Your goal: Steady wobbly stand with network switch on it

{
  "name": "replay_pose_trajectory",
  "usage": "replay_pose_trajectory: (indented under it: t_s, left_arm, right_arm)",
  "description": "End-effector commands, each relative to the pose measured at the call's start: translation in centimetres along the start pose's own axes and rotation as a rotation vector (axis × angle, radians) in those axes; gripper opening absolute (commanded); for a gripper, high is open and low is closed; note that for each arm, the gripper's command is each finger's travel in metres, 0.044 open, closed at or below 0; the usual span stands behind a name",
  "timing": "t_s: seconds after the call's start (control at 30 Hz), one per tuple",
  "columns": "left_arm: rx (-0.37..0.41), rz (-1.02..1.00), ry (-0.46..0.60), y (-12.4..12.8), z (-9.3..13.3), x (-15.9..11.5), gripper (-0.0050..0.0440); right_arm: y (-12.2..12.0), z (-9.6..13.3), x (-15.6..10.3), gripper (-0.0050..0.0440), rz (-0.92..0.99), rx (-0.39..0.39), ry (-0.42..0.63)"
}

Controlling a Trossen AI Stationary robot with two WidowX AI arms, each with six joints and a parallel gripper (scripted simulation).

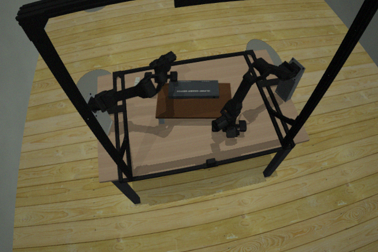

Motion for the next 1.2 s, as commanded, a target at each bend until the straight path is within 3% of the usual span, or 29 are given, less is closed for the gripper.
replay_pose_trajectory:
  t_s: [0.0,1.17]
  left_arm:
    - [0.019,-0.004,0.002,0.18,-0.8,0.09,0.0]
    - [0.019,-0.004,0.002,0.18,-0.8,0.09,0.0]
  right_arm:
    - [-0.04,0.08,-0.06,0.0,0.004,-0.002,0.0]
    - [0.03,0.08,-0.67,0.0,0.004,-0.002,0.0]
Point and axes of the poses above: on each arm, the point midway between the two fingers, 35 mm back from their tips, its own z axis back along the fingers, its own y axis across the jaws, x = y × z, the point moved 9 cm from there along z, back along the fingers, and after that the axes turned 7 degrees about z, right-handed, at the moved point
